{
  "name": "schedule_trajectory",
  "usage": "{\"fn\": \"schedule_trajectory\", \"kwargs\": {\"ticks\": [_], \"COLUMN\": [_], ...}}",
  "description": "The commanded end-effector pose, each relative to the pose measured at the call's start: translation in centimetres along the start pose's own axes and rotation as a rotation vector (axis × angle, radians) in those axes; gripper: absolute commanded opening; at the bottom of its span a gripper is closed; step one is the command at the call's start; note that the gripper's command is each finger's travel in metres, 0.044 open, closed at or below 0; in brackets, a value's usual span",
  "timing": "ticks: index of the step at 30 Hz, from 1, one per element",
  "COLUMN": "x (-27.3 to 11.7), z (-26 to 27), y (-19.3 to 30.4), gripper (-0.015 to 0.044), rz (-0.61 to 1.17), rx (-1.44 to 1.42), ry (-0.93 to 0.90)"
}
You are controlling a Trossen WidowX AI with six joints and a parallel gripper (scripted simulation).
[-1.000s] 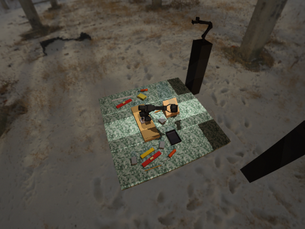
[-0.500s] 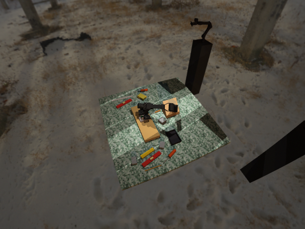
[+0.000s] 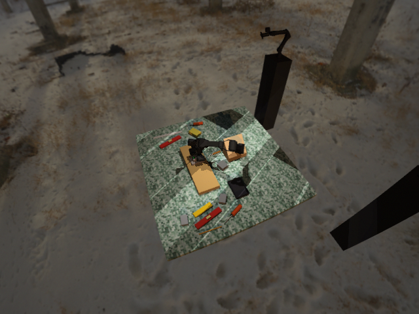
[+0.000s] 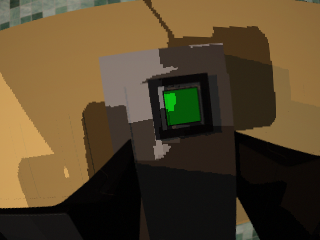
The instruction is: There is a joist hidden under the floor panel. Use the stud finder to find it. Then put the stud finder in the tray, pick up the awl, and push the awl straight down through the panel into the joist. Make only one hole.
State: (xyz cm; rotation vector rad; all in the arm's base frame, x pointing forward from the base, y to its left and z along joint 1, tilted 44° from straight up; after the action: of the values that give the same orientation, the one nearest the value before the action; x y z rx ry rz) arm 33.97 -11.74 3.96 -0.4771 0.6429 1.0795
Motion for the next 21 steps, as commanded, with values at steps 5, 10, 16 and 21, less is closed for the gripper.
{"fn": "schedule_trajectory", "kwargs": {"ticks": [5, 10, 16, 21], "x": [0.0, 0.0, 0.0, 0.0], "z": [-1.6, -2.4, -3.5, -4.3], "y": [-0.5, -0.7, -0.9, -1.2], "gripper": [0.0000, 0.0000, 0.0000, 0.0000], "rz": [0.000, 0.000, 0.000, 0.000], "rx": [-0.002, -0.002, -0.002, -0.003], "ry": [0.002, 0.002, 0.003, 0.003]}}
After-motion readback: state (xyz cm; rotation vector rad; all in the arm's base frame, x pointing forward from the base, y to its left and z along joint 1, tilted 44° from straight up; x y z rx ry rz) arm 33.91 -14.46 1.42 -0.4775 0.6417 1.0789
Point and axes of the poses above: the point midway between the two fingers, 35 mm back from their tips, its own x axis out along the fingers, its own z axis across the jaws, y = z × x, the point moved 9 cm from there along -x, back along the fingers, and after that the axes turned 14 degrees about x, right-handed, at the moved point
